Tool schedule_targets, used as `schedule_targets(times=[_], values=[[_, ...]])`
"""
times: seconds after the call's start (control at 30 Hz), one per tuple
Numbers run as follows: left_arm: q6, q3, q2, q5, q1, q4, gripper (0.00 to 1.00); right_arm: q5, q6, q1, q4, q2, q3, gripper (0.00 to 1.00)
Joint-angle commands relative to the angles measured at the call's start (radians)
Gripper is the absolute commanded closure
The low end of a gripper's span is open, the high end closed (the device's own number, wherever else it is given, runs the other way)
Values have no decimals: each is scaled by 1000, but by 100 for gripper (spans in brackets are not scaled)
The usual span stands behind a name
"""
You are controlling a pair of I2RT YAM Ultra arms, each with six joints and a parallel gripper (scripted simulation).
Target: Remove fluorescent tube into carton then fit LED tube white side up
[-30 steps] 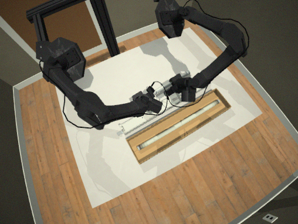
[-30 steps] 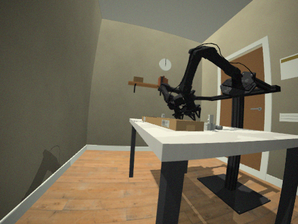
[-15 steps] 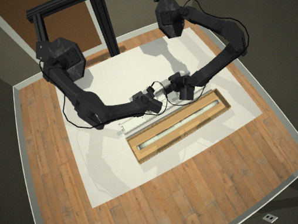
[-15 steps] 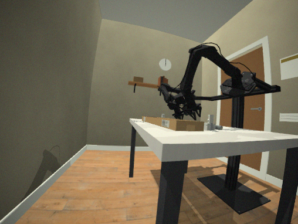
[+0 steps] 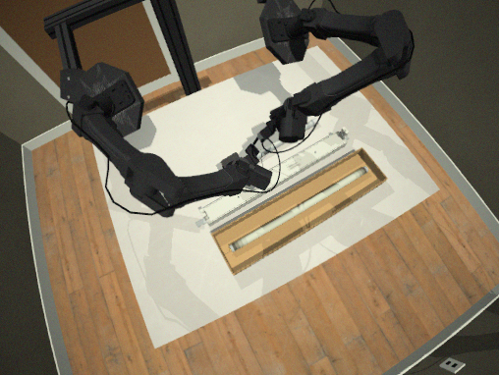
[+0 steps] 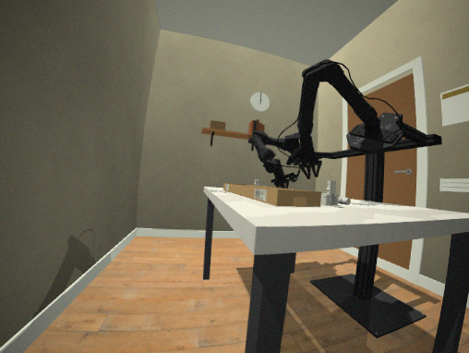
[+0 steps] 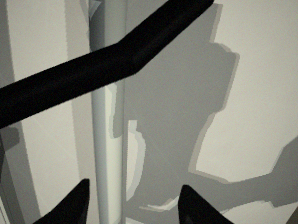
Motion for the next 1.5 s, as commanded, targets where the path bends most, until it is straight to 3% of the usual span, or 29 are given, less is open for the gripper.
schedule_targets(times=[0.0, 0.2, 0.23, 0.3, 0.37, 0.5, 0.57, 0.67, 0.73, 1.07, 1.2, 1.47], values=[[2, -27, -27, -37, -27, 74, 51, -27, -4, 29, 29, 27, 21, 89], [-64, -183, -87, -168, -124, 254, 51, -27, -4, 29, 29, 27, 21, 89], [-39, -196, -33, -187, -99, 334, 51, -27, -4, 29, 29, 27, 21, 89], [74, -196, 5, -141, -81, 465, 51, -27, -4, 29, 29, 27, 21, 89], [89, -223, 19, -124, -78, 485, 51, -27, -4, 29, 29, 27, 21, 89], [169, -258, 74, -136, -42, 686, 51, -27, -4, 29, 29, 27, 21, 89], [169, -258, 74, -136, -42, 686, 51, -27, -4, 29, 29, 27, 21, 89], [259, -305, 111, -144, -15, 913, 51, -27, -4, 29, 29, 27, 21, 89], [266, -327, 143, -121, -6, 924, 51, -27, -4, 29, 29, 27, 21, 89], [421, -413, 234, -129, 48, 1312, 51, -27, -4, 29, 29, 27, 21, 89], [443, -428, 268, -114, 41, 1373, 51, -27, -4, 29, 29, 27, 21, 89], [426, -436, 288, -109, 50, 1340, 51, -27, -4, 29, 29, 27, 21, 89]])
